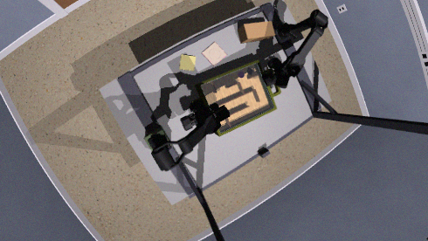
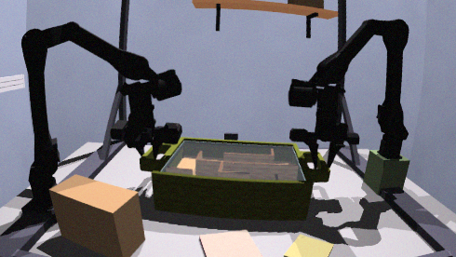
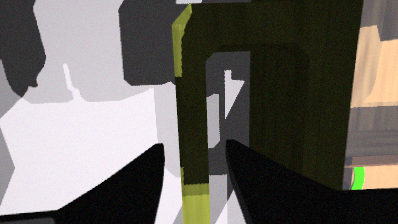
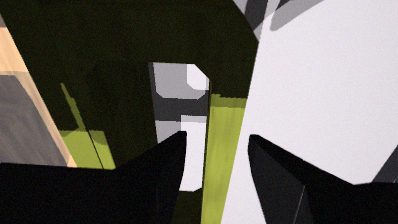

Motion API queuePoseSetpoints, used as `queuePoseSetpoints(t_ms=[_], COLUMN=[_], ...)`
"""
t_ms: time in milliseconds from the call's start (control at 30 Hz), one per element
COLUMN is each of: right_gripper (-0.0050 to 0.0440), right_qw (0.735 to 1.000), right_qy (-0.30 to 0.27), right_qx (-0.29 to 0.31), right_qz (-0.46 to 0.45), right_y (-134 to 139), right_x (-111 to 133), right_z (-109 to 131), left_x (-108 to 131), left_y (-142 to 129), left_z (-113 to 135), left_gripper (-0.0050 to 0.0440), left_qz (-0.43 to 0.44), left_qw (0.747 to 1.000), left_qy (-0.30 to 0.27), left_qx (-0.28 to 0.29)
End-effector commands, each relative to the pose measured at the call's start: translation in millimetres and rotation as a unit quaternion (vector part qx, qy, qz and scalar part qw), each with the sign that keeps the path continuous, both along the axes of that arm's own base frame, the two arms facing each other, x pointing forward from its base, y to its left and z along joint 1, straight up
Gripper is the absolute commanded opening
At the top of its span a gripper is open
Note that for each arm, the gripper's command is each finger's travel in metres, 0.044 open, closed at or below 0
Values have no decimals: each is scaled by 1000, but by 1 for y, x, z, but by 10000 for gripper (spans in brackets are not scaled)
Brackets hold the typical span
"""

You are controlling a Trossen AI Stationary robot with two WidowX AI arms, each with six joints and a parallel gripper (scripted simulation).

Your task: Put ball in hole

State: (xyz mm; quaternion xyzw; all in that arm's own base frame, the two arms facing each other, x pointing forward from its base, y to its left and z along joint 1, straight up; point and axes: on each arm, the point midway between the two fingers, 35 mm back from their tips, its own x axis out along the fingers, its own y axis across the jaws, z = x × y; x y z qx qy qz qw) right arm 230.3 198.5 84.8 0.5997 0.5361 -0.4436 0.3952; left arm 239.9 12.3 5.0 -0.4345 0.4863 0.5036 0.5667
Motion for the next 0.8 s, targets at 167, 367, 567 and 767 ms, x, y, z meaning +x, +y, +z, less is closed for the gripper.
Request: queuePoseSetpoints(t_ms=[167,367,567,767], right_gripper=[161,161,161,161], right_qw=[1000,1000,1000,1000], right_qy=[-6,-7,-5,-3], right_qx=[2,3,0,-1], right_qz=[-1,-1,-1,0], right_y=[2,2,1,1], right_x=[1,2,0,-1], right_z=[-1,0,-2,-2], left_x=[2,2,2,2], left_y=[1,1,1,1], left_z=[2,3,3,3], left_gripper=[161,161,161,161], left_qz=[0,0,0,0], left_qw=[1000,1000,1000,1000], left_qy=[-4,-4,-4,-4], left_qx=[1,1,1,1])
